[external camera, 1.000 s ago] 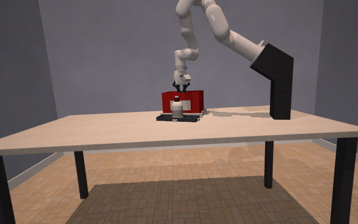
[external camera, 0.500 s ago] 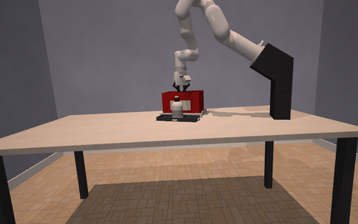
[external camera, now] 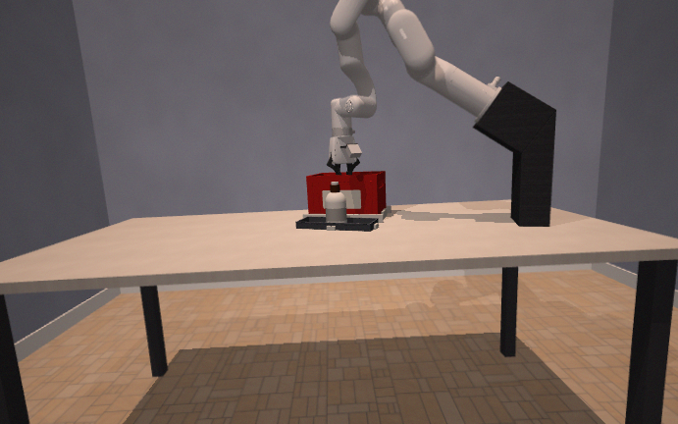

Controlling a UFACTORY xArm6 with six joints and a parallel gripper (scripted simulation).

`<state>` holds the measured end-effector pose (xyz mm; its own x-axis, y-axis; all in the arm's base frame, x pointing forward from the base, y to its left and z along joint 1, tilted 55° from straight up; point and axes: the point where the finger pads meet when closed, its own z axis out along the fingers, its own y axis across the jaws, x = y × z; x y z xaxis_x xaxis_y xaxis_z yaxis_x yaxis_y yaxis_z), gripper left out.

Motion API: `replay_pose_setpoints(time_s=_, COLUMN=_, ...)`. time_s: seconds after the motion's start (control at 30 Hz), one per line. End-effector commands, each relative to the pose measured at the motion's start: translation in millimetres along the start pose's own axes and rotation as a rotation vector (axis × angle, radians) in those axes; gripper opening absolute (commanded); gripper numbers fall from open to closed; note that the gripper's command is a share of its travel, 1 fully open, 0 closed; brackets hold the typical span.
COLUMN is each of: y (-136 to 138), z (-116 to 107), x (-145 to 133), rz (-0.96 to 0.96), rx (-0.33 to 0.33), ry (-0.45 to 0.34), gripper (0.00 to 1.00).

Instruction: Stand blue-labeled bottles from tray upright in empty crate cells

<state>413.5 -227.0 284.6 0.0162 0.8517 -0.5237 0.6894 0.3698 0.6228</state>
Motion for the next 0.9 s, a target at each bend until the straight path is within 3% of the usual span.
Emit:
replay_pose_setpoints(time_s=0.0, y=0.7, z=1.0, x=-0.7, rz=0.000, rx=-0.004, ry=-0.001, gripper=0.00)
replay_pose_setpoints(time_s=0.87, y=0.7, z=5.1, x=-0.7, rz=0.000, rx=-0.004, ry=-0.001, gripper=0.00)
